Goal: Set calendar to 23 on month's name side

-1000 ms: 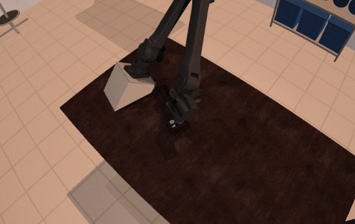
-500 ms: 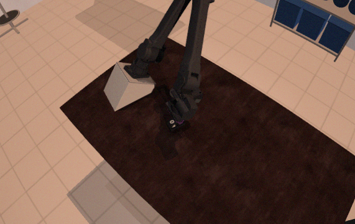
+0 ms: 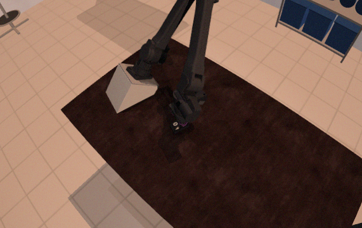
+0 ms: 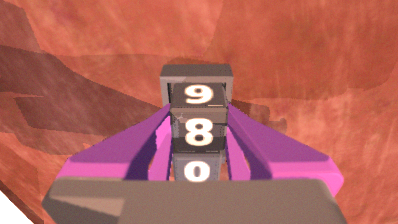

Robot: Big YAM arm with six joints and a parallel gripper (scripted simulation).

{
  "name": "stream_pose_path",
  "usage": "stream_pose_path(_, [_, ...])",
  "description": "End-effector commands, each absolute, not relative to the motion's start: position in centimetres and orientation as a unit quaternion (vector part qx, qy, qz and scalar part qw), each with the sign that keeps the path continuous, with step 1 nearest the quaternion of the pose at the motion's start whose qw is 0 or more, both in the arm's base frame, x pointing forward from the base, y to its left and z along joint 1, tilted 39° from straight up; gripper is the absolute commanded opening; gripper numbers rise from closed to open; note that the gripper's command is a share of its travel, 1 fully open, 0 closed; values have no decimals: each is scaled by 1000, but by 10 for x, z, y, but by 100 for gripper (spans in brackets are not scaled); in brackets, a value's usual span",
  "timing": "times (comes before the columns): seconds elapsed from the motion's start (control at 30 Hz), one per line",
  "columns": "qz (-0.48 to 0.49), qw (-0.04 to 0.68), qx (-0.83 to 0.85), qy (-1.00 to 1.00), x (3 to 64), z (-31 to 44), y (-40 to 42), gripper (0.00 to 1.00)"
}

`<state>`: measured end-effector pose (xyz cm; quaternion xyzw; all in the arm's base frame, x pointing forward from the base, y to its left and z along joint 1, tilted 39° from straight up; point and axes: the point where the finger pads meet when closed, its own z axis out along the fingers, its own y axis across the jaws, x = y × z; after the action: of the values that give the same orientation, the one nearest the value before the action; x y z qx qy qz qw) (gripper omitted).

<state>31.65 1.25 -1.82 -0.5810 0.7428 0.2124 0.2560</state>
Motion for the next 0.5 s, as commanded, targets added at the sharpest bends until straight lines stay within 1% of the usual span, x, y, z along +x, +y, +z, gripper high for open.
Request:
stream_pose_path(0.0, [215,258,-578,744,320,-20,13,26])
stream_pose_path(0.07, [215,258,-578,744,320,-20,13,26])
stream_pose_path(0.1, [215,258,-578,744,320,-20,13,30])
stream_pose_path(0.17, [215,258,-578,744,320,-20,13,30])
stream_pose_path(0.2, [215,258,-578,744,320,-20,13,34])
stream_pose_path(0.33, [215,258,-578,744,320,-20,13,34])
stream_pose_path(0.37, [215,258,-578,744,320,-20,13,38])
stream_pose_path(0.43, [215,258,-578,744,320,-20,13,38])
stream_pose_path(0.47, [215,258,-578,744,320,-20,13,42])
